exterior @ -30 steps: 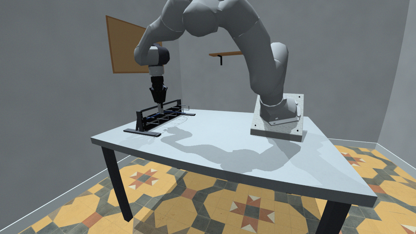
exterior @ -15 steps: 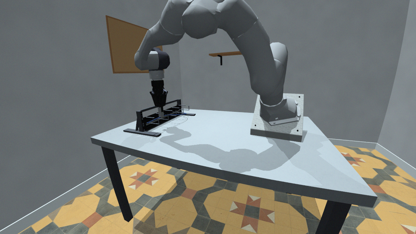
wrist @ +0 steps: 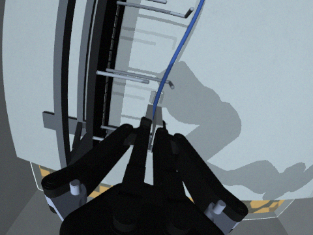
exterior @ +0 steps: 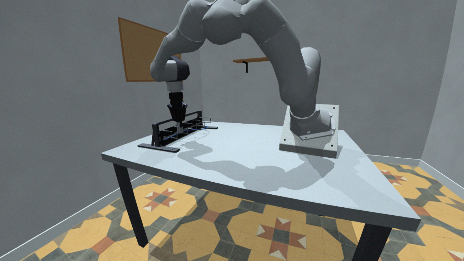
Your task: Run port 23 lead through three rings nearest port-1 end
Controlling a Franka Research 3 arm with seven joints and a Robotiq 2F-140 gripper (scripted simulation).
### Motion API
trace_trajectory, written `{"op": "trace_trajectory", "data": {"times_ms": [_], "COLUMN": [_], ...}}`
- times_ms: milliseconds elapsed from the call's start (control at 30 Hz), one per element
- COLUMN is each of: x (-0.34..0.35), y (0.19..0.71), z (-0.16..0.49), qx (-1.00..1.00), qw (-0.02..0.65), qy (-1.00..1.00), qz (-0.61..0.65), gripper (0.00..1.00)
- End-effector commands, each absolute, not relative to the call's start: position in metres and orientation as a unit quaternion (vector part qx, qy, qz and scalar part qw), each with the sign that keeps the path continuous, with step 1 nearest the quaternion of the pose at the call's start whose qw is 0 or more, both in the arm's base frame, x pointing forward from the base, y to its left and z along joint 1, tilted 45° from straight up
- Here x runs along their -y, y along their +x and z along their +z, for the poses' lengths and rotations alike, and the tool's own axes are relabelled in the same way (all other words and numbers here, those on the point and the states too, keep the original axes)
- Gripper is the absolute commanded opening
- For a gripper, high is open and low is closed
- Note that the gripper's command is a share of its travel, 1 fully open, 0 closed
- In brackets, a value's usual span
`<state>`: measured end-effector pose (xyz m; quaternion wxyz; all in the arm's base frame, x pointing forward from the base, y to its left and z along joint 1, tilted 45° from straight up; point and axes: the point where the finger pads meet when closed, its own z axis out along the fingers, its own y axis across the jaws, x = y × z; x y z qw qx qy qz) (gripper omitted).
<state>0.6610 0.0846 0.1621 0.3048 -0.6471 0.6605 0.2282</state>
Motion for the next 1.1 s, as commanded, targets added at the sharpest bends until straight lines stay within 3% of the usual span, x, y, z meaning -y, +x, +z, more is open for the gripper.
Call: {"op": "trace_trajectory", "data": {"times_ms": [0,1067], "x": [-0.0879,-0.0891], "y": [0.6625,0.6716], "z": [0.1593,0.1585], "qx": [-0.659,-0.659], "qw": [0.307,0.307], "qy": [-0.648,-0.648], "qz": [0.226,0.226], "gripper": [0.00,0.00]}}
